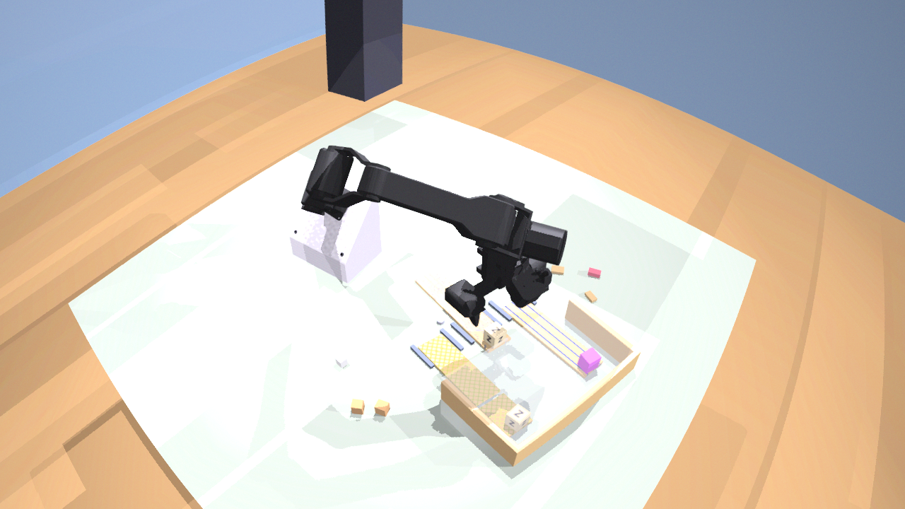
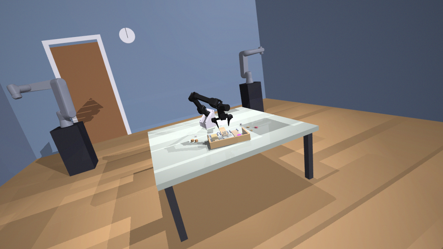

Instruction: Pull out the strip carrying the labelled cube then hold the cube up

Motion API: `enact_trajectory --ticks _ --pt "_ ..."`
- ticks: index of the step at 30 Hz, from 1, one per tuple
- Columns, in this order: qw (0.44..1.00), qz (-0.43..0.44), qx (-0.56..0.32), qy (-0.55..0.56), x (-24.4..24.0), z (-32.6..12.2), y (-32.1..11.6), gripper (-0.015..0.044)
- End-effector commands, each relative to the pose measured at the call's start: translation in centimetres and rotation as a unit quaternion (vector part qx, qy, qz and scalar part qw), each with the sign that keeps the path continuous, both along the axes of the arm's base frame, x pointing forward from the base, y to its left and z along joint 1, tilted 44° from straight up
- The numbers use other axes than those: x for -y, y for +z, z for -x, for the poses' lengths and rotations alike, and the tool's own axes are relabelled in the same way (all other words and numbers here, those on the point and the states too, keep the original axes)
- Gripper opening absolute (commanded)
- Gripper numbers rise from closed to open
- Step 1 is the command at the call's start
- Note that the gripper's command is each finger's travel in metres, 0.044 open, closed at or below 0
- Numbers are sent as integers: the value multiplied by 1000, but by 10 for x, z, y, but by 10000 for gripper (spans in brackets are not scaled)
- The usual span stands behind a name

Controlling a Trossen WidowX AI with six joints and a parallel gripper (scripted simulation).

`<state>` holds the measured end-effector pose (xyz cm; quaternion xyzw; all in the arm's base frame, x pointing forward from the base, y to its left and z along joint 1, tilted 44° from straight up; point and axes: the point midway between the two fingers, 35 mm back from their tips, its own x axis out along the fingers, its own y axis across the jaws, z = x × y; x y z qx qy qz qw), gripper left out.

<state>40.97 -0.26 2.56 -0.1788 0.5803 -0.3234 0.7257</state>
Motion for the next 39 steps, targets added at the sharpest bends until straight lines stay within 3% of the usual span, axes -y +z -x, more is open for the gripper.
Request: enact_trajectory --ticks 1,9,39 --pt "1000 4 -8 0 6 -10 -1 440" --pt "1000 4 -7 0 13 -12 -8 250" --pt "1000 5 -7 0 44 -15 -40 250"
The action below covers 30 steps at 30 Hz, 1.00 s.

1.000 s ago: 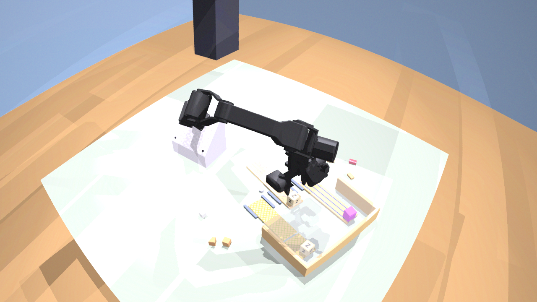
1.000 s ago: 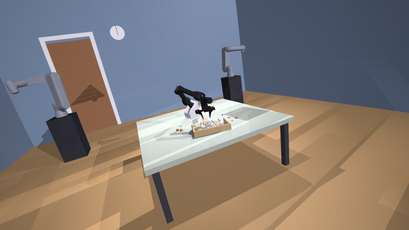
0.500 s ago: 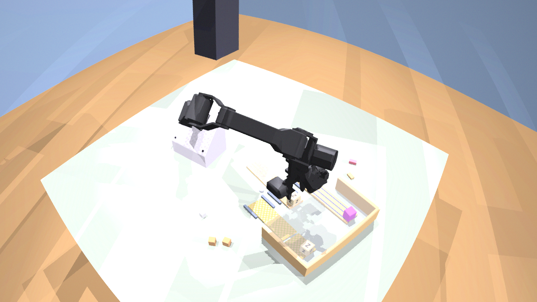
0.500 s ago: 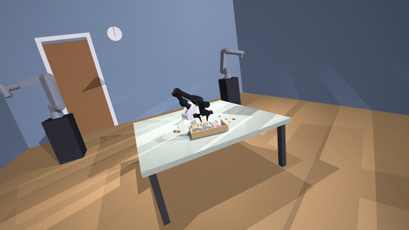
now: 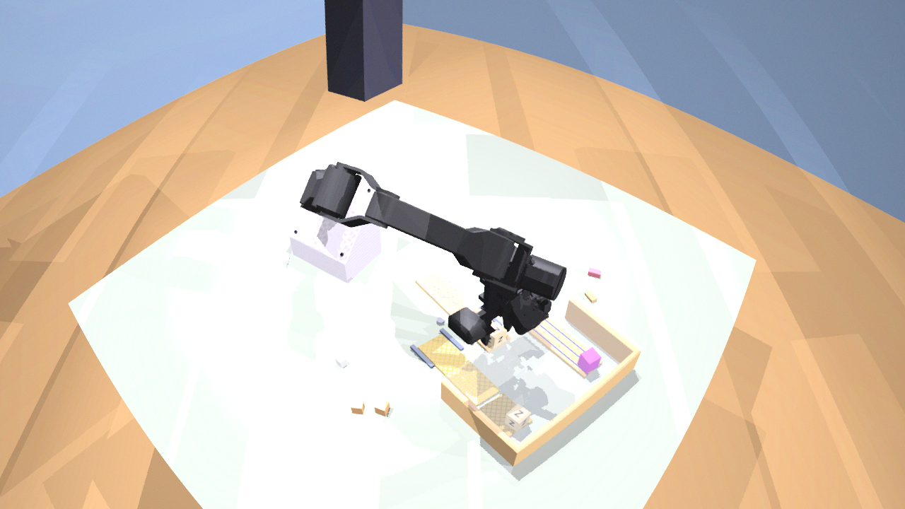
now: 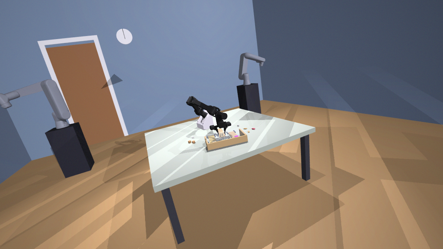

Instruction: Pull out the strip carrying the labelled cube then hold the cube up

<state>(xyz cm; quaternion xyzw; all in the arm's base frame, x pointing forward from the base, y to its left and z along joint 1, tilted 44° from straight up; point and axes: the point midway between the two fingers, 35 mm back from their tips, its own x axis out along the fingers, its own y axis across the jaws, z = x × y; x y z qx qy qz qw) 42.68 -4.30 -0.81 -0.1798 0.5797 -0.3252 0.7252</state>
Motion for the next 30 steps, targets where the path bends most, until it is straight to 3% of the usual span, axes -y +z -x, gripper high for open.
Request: enact_trajectory --ticks 1,8,12,19,23,30 --pt "1000 3 -7 1 4 2 -6 250" --pt "1000 3 -7 1 4 2 -6 250" --pt "1000 1 -3 -1 3 1 -4 145" --pt "1000 1 -3 -1 3 1 -4 98" --pt "1000 1 -4 -1 1 4 -3 0" --pt "1000 1 -7 0 -13 33 8 0"
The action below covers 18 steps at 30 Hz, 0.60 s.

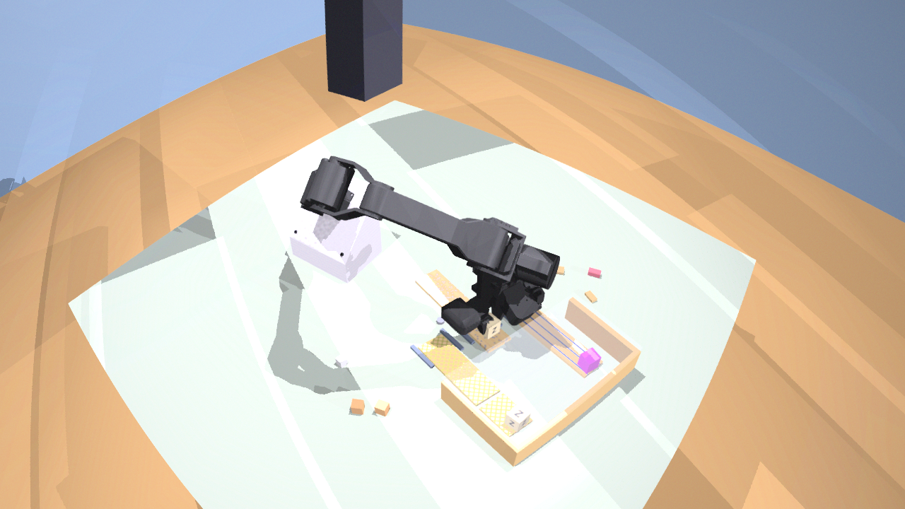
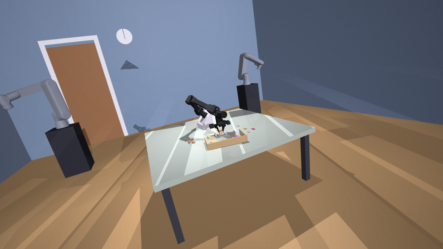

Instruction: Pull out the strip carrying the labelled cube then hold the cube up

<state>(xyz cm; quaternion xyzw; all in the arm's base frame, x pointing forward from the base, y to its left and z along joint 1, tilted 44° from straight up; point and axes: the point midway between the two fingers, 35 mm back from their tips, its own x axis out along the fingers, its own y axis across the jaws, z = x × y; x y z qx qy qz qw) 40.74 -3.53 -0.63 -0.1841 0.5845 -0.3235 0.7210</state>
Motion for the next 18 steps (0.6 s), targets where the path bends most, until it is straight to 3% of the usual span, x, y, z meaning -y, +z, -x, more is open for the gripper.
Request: enact_trajectory --ticks 1,18 --pt "1000 -1 1 -2 -7 17 8 0" --pt "1000 1 -3 -1 -18 66 14 0"
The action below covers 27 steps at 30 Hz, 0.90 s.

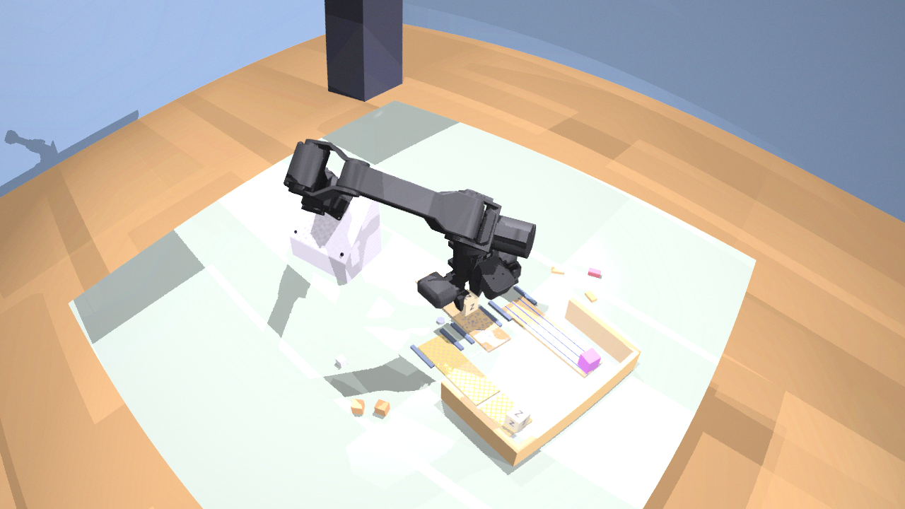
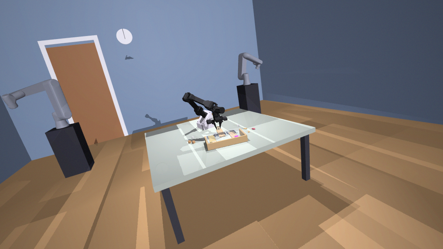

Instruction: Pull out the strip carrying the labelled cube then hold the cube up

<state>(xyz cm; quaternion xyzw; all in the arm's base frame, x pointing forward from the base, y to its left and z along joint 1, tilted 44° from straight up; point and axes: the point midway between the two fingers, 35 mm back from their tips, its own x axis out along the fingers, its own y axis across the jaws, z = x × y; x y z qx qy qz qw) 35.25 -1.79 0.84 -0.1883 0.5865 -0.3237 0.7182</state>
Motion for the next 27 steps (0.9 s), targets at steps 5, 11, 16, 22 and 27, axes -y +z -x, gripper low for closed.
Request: enact_trajectory --ticks 5,11,16,22,27 --pt "1000 -2 1 -2 0 30 -3 0" --pt "1000 -2 1 -2 1 47 -5 0" --pt "1000 -3 1 -2 -14 48 10 0" --pt "1000 -3 1 -2 -24 50 21 0" --pt "1000 -3 1 -2 -24 50 21 0"
